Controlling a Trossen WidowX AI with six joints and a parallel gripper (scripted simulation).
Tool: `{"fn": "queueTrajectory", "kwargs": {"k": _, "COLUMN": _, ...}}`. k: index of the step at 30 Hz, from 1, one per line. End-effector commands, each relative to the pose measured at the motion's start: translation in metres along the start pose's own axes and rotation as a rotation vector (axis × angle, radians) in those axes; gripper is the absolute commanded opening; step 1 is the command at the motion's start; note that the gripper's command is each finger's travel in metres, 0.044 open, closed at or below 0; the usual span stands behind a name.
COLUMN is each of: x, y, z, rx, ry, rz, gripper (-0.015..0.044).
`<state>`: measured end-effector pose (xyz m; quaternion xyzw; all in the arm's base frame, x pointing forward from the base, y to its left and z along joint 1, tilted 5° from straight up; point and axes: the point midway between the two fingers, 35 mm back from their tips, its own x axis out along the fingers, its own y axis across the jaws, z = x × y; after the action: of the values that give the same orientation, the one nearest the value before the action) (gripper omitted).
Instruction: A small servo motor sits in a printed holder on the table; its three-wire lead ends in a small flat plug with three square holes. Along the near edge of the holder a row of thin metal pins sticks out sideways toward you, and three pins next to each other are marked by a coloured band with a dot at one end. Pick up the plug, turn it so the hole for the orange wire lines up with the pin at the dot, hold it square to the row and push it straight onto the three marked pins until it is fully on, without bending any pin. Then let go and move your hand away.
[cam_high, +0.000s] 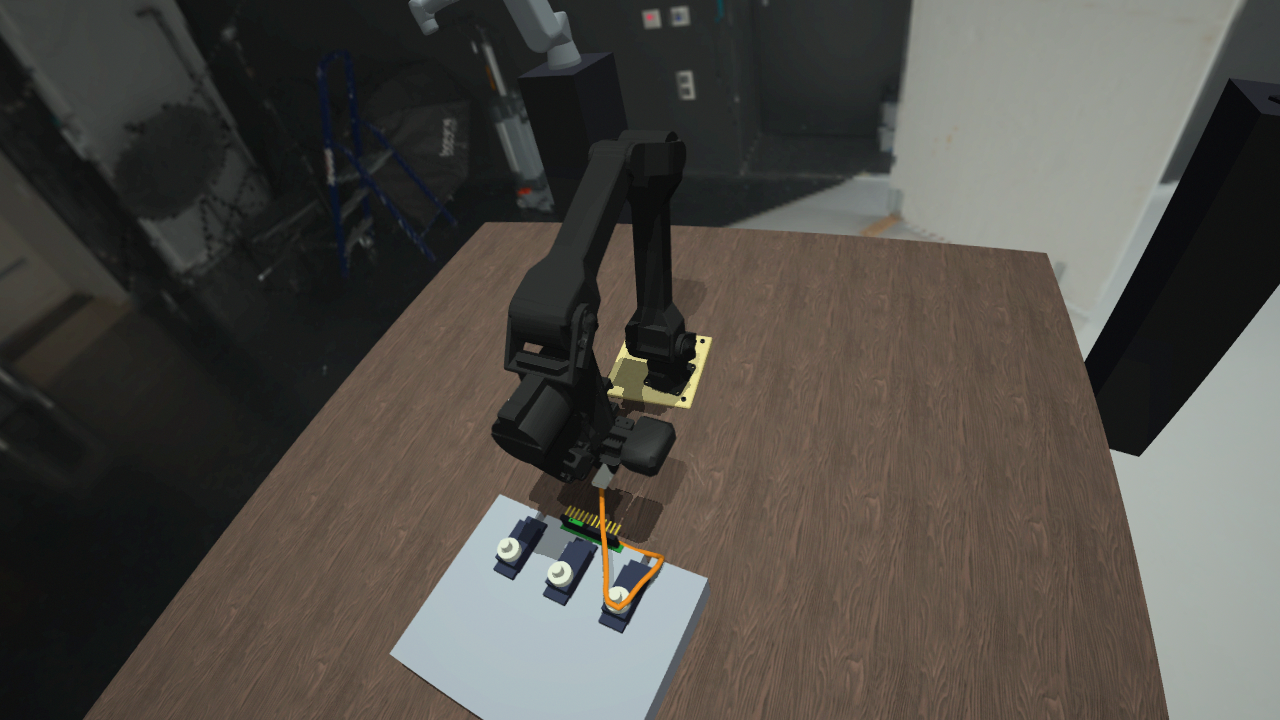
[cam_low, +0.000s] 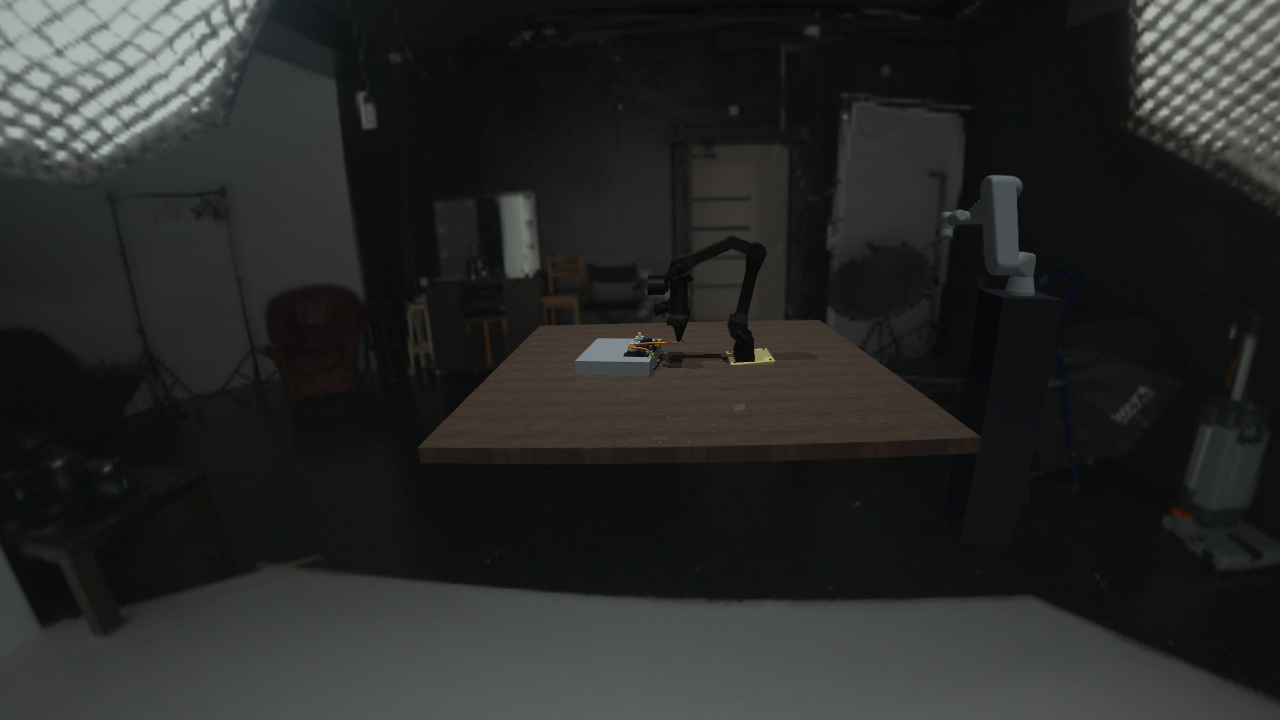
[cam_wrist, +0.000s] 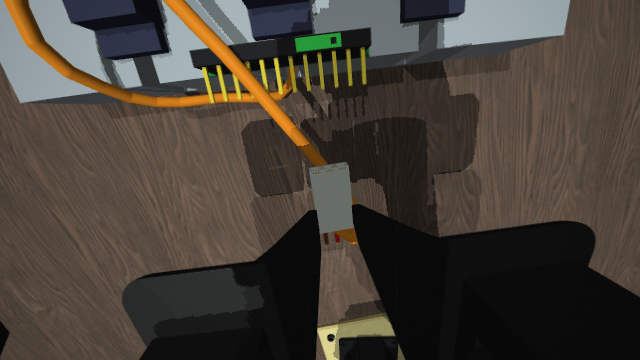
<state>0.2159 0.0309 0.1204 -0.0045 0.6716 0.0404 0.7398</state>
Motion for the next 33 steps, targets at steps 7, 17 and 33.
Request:
{"fn": "queueTrajectory", "kwargs": {"k": 7, "x": 0.006, "y": -0.002, "z": 0.011, "rx": 0.008, "ry": 0.008, "rz": -0.004, "gripper": 0.0}}
{"fn": "queueTrajectory", "kwargs": {"k": 17, "x": 0.003, "y": -0.004, "z": 0.032, "rx": 0.008, "ry": 0.006, "rz": -0.004, "gripper": 0.0}}
{"fn": "queueTrajectory", "kwargs": {"k": 33, "x": 0.0, "y": -0.001, "z": 0.037, "rx": 0.008, "ry": 0.006, "rz": -0.004, "gripper": 0.0}}
